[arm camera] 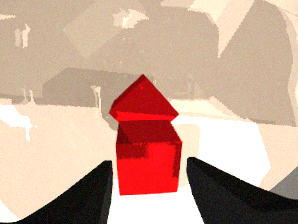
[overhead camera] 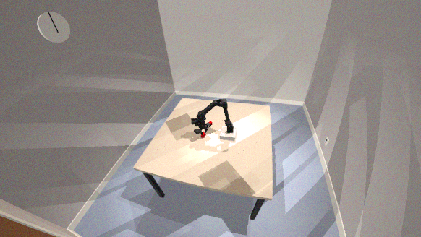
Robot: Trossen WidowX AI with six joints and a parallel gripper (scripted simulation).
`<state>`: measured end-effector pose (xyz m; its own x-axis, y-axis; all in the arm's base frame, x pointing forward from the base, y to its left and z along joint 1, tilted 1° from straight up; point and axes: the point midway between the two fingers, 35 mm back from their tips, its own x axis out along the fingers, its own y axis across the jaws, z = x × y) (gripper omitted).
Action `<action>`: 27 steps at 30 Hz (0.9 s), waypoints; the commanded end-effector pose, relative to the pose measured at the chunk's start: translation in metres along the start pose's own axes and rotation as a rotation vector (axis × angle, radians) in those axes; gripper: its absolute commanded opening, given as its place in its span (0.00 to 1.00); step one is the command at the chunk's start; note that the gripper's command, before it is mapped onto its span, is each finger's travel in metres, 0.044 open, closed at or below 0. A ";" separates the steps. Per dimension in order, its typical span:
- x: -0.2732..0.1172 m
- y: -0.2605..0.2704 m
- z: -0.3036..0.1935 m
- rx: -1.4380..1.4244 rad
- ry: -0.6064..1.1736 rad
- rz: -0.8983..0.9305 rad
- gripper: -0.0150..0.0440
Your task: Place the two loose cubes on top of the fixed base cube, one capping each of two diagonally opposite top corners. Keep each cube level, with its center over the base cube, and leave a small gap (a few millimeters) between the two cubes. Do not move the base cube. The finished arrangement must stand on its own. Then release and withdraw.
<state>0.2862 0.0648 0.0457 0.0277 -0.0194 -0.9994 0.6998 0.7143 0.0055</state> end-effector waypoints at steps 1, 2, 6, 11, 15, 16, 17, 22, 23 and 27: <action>-0.008 0.001 0.001 0.001 -0.005 0.008 0.60; -0.009 0.001 0.001 0.001 -0.005 0.008 0.60; -0.015 0.001 0.001 0.001 -0.005 0.008 0.60; -0.021 0.001 0.001 0.001 -0.005 0.008 0.60; -0.022 0.001 0.001 0.001 -0.005 0.008 0.60; -0.022 0.001 0.001 0.001 -0.005 0.008 0.60; -0.022 0.001 0.001 0.001 -0.005 0.008 0.60; -0.023 -0.010 0.016 -0.127 -0.003 0.003 0.70; -0.024 -0.013 0.020 -0.164 -0.004 0.003 0.70; -0.028 -0.027 0.037 -0.308 -0.005 0.002 0.70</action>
<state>0.2910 0.0340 0.0698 0.0269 -0.0240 -0.9994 0.5334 0.8458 -0.0059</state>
